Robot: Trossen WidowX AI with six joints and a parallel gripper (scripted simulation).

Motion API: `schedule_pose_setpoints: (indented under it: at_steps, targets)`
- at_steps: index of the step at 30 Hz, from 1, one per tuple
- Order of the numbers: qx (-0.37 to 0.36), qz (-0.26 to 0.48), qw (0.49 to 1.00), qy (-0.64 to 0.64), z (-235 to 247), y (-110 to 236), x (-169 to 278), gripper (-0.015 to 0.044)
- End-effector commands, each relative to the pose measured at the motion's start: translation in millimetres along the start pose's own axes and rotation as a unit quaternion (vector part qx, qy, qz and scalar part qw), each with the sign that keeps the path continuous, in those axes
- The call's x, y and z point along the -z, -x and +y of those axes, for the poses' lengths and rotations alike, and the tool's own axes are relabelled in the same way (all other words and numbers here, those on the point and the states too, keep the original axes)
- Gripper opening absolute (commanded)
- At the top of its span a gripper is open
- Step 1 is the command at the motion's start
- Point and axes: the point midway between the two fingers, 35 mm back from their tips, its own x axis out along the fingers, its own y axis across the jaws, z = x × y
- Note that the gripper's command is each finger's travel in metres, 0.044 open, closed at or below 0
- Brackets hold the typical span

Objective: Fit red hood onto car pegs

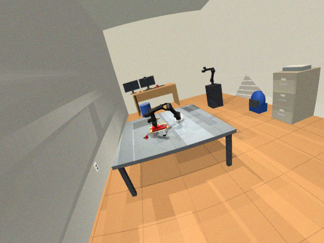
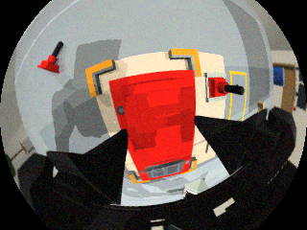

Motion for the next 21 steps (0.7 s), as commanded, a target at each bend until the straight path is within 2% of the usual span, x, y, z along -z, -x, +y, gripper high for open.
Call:
schedule_pose_setpoints:
  at_steps: [1, 10, 21]
  targets:
    - [0.0, 0.0, 1.0, 0.0, 0, 2, 0, 0.044]
    - [-0.003, -0.002, 1.0, -0.001, -2, 68, 0, 0.044]
    - [-0.003, -0.002, 1.0, -0.001, -1, 70, 0, 0.044]
